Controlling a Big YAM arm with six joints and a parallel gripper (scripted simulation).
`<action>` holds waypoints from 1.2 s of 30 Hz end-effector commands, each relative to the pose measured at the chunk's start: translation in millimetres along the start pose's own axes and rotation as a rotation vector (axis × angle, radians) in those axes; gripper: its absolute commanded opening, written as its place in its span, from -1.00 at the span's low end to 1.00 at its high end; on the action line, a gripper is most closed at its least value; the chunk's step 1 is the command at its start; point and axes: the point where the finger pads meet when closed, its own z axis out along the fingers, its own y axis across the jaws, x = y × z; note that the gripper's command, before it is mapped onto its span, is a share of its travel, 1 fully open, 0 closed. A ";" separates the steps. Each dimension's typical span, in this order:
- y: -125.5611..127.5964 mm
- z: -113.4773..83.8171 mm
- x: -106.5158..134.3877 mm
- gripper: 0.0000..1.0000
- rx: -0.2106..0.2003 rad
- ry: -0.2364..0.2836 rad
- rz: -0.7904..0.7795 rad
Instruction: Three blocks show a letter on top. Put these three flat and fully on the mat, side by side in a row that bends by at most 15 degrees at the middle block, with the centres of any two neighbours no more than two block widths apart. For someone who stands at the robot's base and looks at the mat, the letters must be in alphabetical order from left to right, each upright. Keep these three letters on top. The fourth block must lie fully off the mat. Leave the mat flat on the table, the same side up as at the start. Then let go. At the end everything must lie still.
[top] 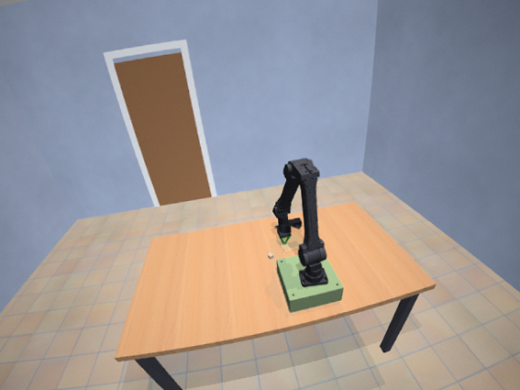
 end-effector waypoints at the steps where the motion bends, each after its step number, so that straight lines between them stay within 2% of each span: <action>1: 14.4 -11.3 2.1 -0.60 -0.052 0.001 0.005; 36: 21.3 -11.8 0.9 -0.60 -0.058 0.001 0.003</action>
